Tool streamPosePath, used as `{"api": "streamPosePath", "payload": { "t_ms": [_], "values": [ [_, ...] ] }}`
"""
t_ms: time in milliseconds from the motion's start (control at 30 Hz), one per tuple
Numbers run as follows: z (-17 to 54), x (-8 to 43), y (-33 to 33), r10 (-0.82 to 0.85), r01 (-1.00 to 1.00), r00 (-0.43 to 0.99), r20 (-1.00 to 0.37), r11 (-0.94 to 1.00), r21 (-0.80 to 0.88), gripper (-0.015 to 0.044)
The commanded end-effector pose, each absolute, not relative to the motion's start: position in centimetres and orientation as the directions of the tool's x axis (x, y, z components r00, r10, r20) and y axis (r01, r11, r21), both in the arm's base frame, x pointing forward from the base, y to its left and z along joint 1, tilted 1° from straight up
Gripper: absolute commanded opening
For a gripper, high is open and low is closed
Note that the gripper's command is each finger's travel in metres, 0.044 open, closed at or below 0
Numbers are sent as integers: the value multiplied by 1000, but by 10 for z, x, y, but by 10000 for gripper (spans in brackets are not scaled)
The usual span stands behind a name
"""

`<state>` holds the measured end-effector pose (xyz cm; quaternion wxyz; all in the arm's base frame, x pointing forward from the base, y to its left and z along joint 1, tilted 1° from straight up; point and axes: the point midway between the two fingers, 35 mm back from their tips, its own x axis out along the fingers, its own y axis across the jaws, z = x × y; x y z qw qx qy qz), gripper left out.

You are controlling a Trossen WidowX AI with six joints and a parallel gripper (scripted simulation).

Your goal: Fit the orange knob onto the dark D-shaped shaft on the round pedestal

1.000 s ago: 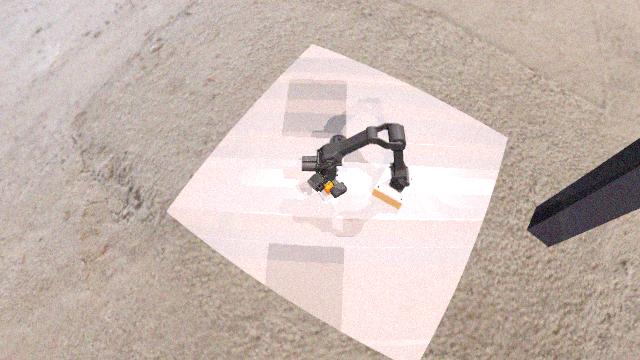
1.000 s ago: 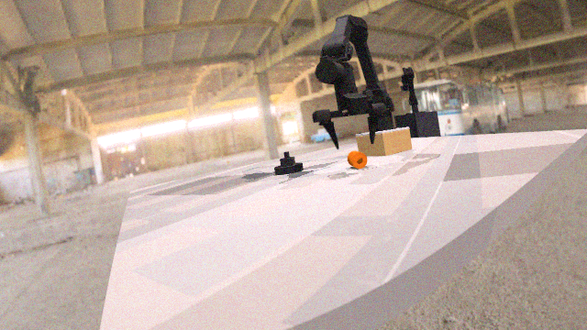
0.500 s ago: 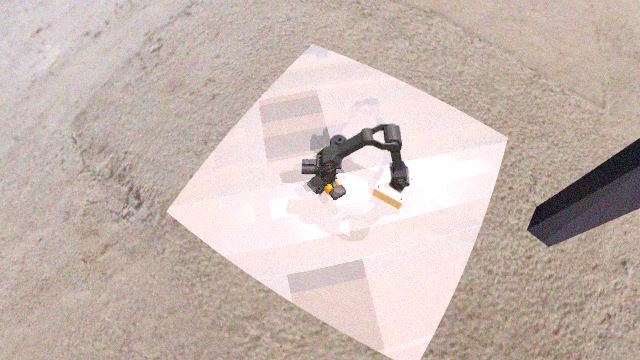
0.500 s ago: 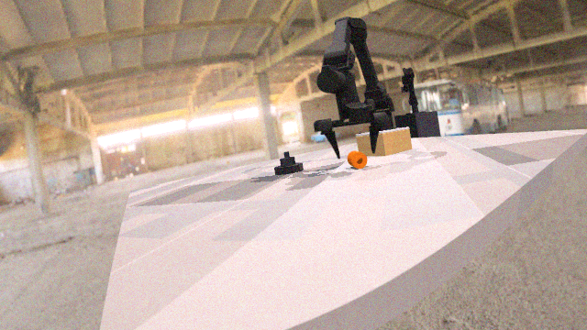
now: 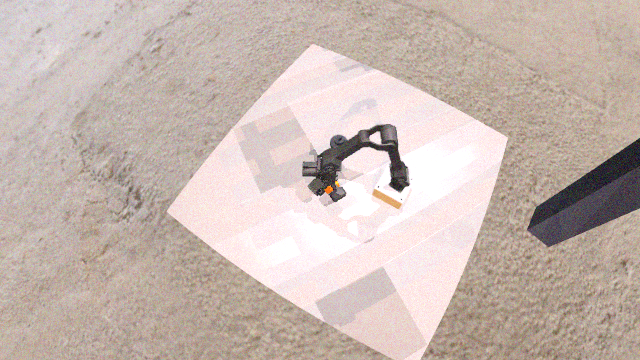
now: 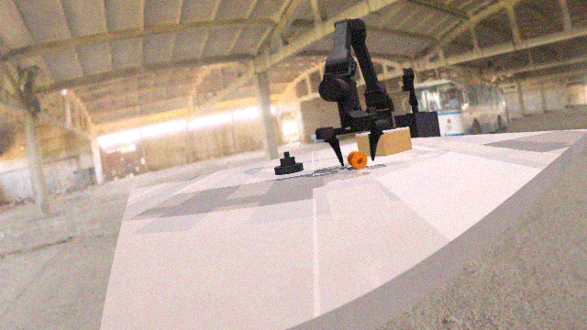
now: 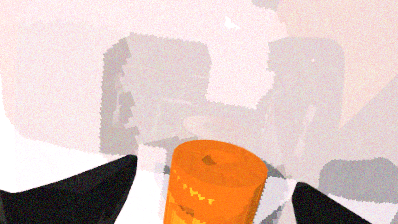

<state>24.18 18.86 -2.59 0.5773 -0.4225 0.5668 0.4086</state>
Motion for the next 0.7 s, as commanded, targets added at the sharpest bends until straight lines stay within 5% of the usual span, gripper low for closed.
{"api": "streamPosePath", "payload": {
  "t_ms": [0,100,667],
  "values": [
    [-27,240,188,-5,-950,18,-1000,313,-18,309],
    [-27,240,188,-5,-950,18,-1000,313,-18,240],
    [-27,240,188,-5,-950,18,-1000,313,-18,179]
  ]
}}
